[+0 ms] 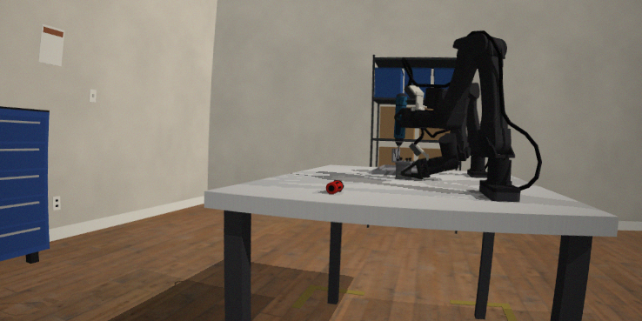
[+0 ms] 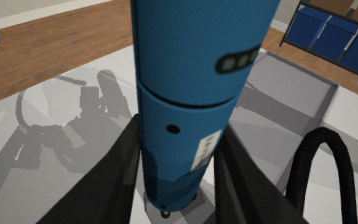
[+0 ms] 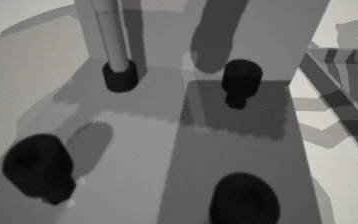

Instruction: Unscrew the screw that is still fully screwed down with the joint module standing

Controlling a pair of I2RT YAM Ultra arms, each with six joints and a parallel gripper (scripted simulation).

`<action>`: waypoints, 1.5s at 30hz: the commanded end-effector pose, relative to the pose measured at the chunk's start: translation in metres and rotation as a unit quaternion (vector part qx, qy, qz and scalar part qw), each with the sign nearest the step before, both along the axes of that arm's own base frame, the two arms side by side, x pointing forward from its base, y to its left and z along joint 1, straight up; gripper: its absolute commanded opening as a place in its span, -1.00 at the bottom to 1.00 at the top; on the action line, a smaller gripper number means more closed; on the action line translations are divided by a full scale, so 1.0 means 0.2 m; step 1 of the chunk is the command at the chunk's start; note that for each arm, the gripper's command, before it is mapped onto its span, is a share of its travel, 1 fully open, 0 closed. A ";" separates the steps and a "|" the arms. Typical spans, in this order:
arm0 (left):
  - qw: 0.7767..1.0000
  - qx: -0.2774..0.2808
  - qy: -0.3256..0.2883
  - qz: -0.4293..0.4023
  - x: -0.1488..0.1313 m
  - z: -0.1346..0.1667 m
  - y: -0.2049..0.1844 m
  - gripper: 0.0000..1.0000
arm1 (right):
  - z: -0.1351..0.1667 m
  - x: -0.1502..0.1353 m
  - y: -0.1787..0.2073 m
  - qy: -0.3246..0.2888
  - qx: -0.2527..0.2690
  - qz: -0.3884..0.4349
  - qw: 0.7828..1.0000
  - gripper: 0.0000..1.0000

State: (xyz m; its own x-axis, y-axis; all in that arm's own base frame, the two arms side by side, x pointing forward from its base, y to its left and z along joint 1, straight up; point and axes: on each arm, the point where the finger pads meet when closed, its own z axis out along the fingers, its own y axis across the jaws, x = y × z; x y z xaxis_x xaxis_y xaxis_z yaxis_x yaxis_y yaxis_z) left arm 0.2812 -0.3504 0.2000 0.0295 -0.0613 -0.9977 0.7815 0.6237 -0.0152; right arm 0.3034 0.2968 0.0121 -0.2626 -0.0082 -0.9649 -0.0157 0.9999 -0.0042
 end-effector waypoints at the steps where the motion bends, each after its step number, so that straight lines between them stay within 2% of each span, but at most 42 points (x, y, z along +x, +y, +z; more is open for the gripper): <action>1: 1.000 -0.005 -0.003 0.001 0.01 0.00 0.02 -0.17 | 0.02 0.00 0.00 -0.004 0.005 -0.002 1.000 0.17; 5: 1.000 -0.002 -0.001 0.001 0.00 -0.02 0.02 -0.17 | 0.02 0.00 0.00 -0.004 0.005 -0.002 1.000 0.17; 9: 1.000 -0.020 -0.015 0.001 0.02 0.07 0.01 -0.17 | 0.02 0.00 0.00 -0.004 0.005 -0.002 1.000 0.17; 20: 1.000 -0.020 -0.015 0.001 0.02 0.07 0.01 -0.17 | 0.02 0.00 0.00 -0.004 0.005 -0.002 1.000 0.17; 21: 1.000 -0.024 -0.019 0.001 0.02 0.11 0.00 -0.17 | 0.02 0.00 0.00 -0.004 0.005 -0.002 1.000 0.17; 32: 1.000 0.005 0.002 0.003 0.04 0.09 -0.04 -0.17 | 0.02 0.00 0.00 -0.004 0.005 -0.002 1.000 0.17; 45: 1.000 0.008 0.005 0.001 0.05 0.04 -0.05 -0.17 | 0.02 0.00 0.00 -0.004 0.005 -0.002 1.000 0.17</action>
